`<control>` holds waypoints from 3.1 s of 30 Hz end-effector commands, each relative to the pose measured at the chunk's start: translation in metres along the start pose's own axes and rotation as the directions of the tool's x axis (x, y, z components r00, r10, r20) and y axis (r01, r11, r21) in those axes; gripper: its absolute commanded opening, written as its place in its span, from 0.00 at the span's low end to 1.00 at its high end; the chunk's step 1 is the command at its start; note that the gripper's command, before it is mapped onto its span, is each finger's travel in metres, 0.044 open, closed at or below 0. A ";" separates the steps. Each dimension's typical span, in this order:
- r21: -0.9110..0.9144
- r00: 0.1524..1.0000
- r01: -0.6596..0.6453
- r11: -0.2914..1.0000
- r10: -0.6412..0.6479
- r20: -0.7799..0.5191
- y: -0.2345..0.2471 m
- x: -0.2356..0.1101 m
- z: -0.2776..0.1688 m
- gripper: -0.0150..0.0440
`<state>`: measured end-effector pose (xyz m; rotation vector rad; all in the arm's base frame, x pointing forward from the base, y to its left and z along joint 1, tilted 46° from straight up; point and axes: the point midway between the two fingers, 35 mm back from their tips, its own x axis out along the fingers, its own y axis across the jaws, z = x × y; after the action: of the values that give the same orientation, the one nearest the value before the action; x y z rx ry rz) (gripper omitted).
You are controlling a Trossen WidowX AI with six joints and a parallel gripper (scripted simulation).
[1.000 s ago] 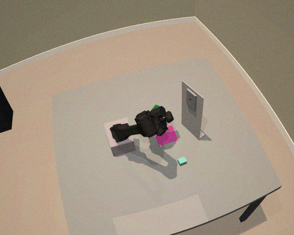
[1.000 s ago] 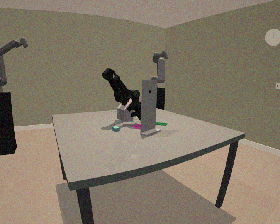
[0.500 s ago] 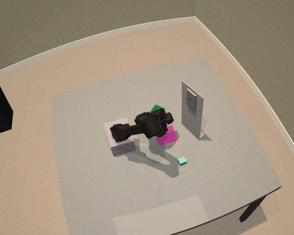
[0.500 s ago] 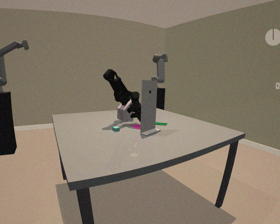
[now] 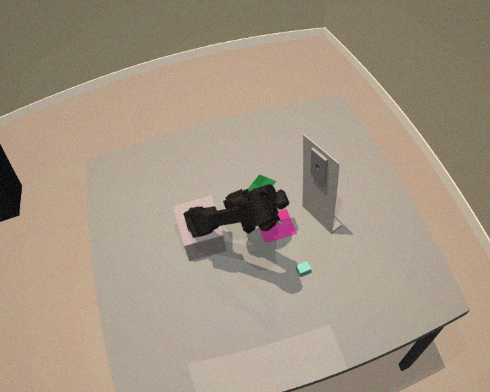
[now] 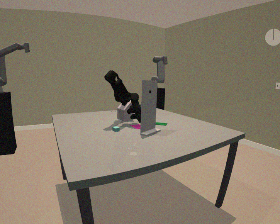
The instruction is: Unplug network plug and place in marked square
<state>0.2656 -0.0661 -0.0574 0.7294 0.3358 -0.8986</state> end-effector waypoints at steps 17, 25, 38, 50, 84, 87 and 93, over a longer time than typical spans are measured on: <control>-0.014 1.000 0.005 1.000 -0.005 -0.002 -0.008 0.008 0.001 0.25; -0.006 1.000 0.002 1.000 -0.002 0.002 -0.007 0.009 0.003 0.25; -0.006 1.000 0.002 1.000 -0.002 0.002 -0.007 0.009 0.003 0.52; -0.006 1.000 0.004 1.000 -0.004 -0.001 -0.007 0.001 0.002 0.52; -0.008 1.000 0.011 1.000 -0.011 -0.010 -0.001 -0.023 -0.003 0.52; -0.007 1.000 0.012 1.000 -0.012 -0.012 0.000 -0.025 -0.004 0.52; -0.006 1.000 0.014 1.000 -0.014 -0.014 0.003 -0.028 -0.005 0.52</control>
<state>0.2493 -0.0471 -0.0482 0.7171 0.3695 -0.9074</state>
